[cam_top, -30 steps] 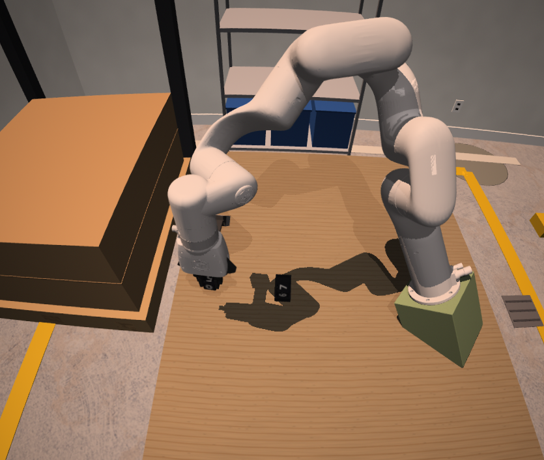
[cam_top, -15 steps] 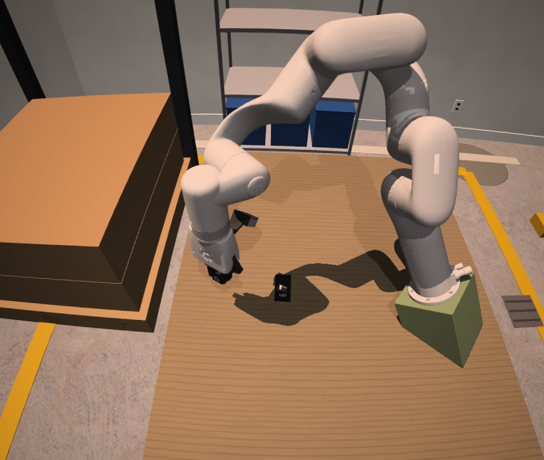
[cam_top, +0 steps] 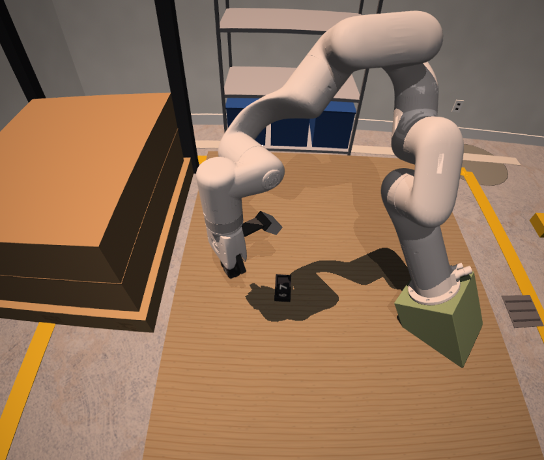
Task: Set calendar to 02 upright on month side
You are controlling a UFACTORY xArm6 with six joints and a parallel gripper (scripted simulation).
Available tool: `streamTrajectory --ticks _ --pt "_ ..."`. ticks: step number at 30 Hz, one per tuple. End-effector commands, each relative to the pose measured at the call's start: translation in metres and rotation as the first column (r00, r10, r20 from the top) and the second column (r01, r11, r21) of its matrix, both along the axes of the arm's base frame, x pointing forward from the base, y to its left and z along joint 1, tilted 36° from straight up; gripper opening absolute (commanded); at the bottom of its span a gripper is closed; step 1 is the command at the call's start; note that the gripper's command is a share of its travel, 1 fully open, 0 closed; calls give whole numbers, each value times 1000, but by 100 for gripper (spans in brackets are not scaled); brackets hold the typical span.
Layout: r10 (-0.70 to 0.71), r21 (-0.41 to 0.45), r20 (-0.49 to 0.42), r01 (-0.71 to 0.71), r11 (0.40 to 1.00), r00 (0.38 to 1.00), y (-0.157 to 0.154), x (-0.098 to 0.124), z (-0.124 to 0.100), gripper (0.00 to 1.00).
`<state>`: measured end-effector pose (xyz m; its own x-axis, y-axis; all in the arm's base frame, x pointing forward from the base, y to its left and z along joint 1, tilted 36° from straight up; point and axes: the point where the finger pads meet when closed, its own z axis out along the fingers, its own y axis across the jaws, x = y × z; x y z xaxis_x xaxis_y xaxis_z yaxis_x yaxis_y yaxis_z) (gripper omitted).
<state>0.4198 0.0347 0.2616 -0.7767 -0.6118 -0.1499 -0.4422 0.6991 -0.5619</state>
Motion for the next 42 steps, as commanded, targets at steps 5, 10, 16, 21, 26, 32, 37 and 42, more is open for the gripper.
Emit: streamTrajectory --ticks 5,10,16,21,26,32,37,42 --pt "-223 125 99 210 970 970 -7 -15 0 27" --pt "-331 196 130 303 933 935 -11 -23 -2 27" --pt "-469 291 157 413 863 869 -15 -32 -4 27" --pt "-585 376 168 496 782 794 -19 -41 -6 27" --pt "-688 458 167 563 688 706 -23 -49 -9 27" --pt "-798 552 149 620 557 584 -28 -59 -13 27" --pt "-857 609 128 643 465 498 -31 -66 -16 27" --pt "-922 677 89 656 333 377 -34 -74 -20 27"
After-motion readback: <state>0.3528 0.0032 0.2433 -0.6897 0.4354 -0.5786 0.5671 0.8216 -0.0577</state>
